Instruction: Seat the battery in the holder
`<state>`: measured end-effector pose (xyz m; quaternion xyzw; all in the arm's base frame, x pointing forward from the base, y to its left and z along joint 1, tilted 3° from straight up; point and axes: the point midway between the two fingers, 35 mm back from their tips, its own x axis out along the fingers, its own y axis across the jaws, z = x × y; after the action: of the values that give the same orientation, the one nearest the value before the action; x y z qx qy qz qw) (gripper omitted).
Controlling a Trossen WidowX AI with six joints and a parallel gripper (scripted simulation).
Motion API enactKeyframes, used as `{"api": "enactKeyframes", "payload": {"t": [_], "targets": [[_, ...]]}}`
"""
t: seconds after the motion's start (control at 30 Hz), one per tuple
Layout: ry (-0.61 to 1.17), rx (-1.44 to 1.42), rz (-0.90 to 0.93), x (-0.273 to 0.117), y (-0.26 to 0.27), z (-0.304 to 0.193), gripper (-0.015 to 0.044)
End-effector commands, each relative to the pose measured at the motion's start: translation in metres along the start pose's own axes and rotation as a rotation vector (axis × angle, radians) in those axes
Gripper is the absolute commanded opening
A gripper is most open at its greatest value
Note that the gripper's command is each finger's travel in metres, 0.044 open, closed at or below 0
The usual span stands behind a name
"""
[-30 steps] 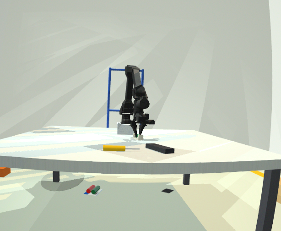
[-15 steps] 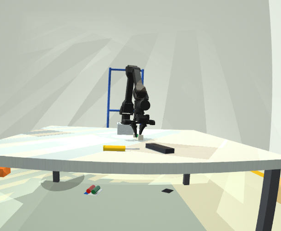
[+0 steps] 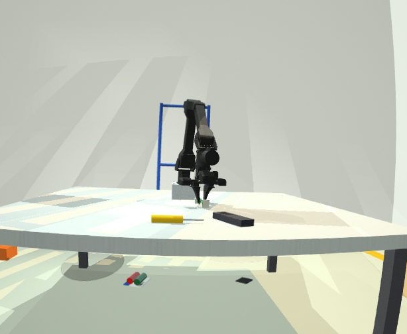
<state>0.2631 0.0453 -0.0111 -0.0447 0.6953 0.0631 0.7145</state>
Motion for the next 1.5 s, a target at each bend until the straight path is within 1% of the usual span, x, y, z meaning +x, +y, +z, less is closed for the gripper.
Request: {"api": "enactKeyframes", "payload": {"t": [0.0, 0.83, 0.97, 1.47], "targets": [[0.016, -0.005, 0.000, 0.002, 0.000, -0.003, 0.0058], [0.009, -0.005, 0.000, 0.001, 0.000, 0.014, 0.0058], [0.009, -0.005, 0.000, 0.001, 0.000, 0.014, 0.0161], [0.005, 0.000, 0.001, -0.015, 0.000, 0.014, 0.0161]]}}
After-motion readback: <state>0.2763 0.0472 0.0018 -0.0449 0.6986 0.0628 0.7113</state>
